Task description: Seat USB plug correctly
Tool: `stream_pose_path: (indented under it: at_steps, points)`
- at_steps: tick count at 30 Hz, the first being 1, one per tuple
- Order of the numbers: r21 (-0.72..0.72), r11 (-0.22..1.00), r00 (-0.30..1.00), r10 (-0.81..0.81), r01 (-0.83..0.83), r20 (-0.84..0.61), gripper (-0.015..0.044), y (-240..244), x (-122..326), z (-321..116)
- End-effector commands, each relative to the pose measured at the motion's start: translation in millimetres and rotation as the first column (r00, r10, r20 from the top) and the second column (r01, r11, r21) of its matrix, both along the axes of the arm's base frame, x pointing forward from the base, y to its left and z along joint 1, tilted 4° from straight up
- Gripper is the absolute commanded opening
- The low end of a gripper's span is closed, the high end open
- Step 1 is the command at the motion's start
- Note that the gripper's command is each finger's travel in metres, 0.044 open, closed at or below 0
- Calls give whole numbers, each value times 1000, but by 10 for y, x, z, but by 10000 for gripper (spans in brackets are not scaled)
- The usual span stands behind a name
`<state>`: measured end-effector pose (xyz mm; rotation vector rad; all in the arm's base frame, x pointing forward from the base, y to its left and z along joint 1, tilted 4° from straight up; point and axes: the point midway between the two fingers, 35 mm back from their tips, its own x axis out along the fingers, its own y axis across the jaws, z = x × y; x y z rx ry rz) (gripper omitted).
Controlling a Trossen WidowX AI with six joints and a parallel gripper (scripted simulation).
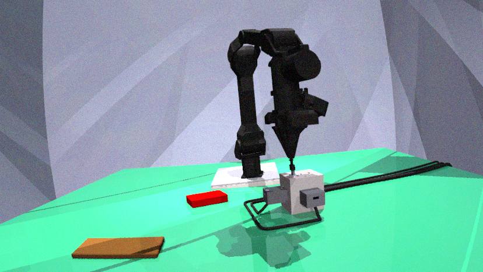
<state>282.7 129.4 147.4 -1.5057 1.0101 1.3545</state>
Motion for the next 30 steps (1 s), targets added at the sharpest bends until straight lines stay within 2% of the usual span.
stream_pose_path:
  at_steps: [1, 30]
  points:
    - [-3, 1000, 1000, 2, -2, 2, 0, -3, 7, -9]
    - [-3, 1000, 1000, 2, -2, 2, 0, -4, 10, -43]
